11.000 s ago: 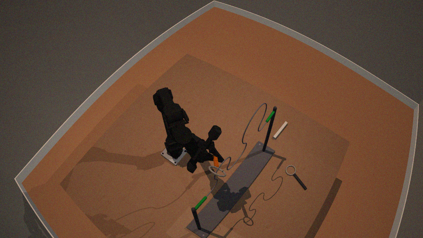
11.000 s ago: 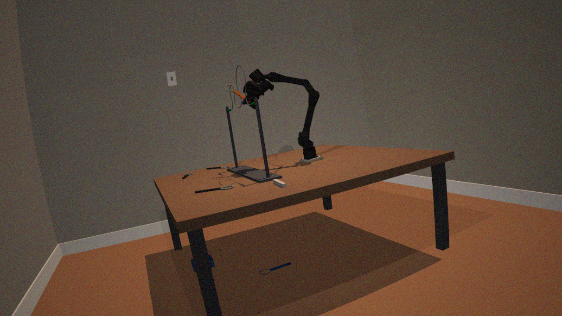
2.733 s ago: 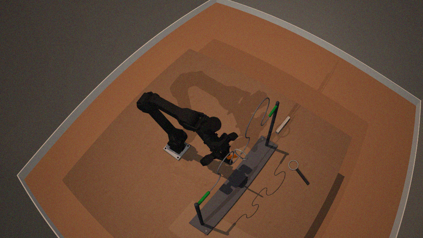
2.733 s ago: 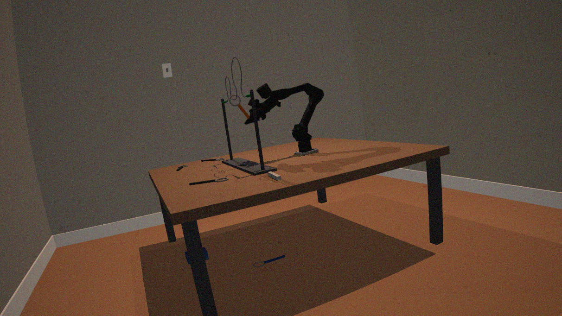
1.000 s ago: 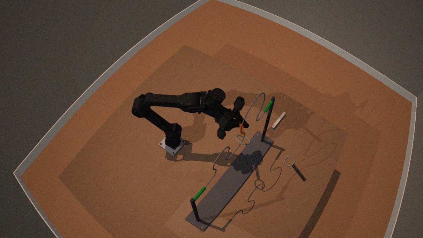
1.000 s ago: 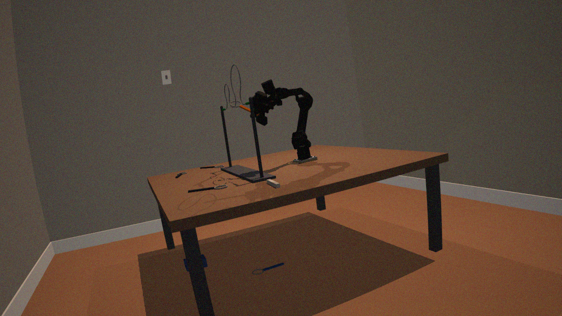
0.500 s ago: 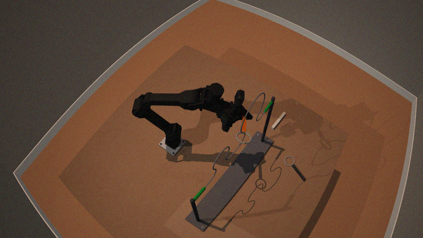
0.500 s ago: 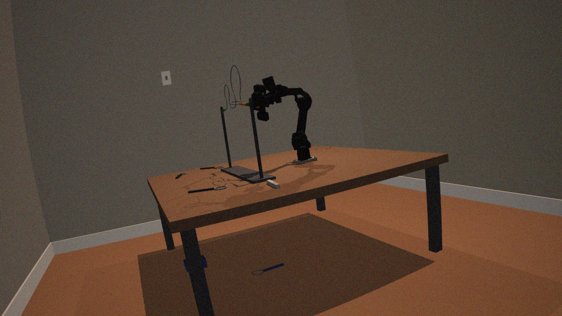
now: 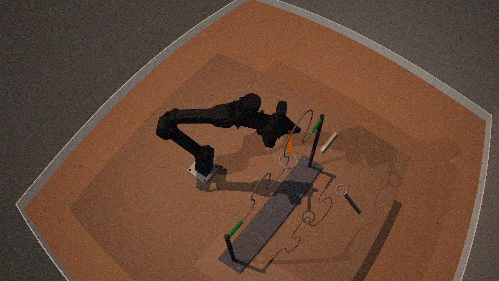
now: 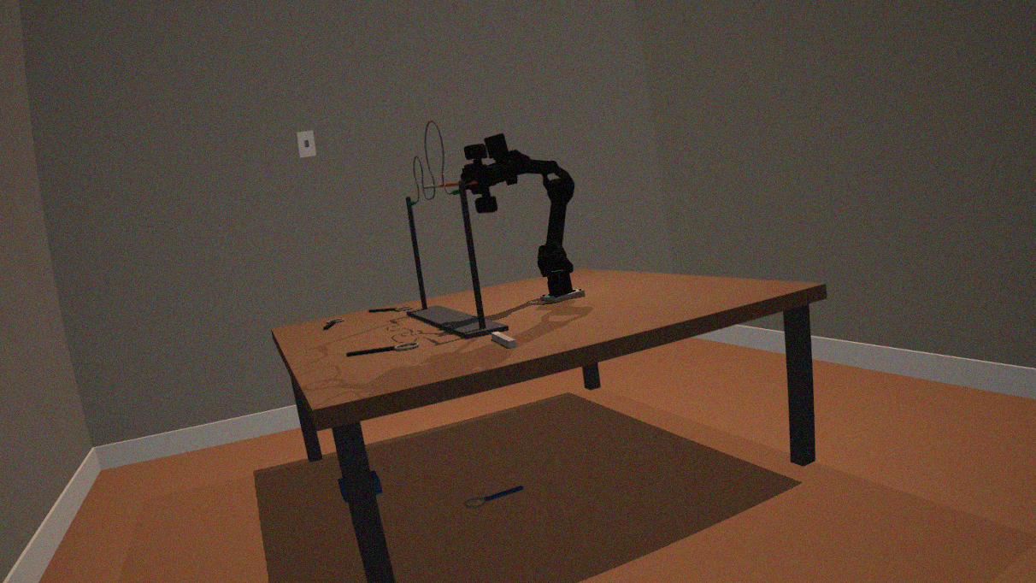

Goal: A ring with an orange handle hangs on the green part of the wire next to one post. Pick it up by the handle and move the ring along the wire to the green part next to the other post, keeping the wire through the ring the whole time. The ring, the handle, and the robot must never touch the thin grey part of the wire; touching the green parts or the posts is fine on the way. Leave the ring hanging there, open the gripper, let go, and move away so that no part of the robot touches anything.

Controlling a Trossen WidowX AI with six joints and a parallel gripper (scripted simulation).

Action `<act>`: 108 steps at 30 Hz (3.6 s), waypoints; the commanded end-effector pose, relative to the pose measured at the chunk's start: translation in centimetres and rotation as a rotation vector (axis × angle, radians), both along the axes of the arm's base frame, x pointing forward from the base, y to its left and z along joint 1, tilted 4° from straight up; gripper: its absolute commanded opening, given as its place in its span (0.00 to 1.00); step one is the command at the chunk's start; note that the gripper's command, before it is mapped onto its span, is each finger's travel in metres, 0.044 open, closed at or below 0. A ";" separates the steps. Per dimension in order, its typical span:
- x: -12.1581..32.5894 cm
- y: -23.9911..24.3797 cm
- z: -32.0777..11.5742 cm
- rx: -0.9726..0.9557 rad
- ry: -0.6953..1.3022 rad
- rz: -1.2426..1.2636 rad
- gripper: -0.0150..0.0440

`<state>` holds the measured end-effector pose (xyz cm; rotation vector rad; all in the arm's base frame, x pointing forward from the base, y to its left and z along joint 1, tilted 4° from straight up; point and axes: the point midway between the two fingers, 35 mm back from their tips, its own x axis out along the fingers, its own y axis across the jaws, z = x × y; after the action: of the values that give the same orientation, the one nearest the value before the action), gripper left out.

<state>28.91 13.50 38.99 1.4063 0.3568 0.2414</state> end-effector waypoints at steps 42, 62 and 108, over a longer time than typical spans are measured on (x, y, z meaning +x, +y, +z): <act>-1.0 -1.6 9.0 0.561 -0.071 0.052 0.00; -1.4 -3.1 11.4 0.703 -0.086 0.064 0.00; -1.5 -3.5 11.6 0.427 -0.057 0.042 0.00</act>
<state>27.66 9.91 50.12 1.8348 0.2989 0.4002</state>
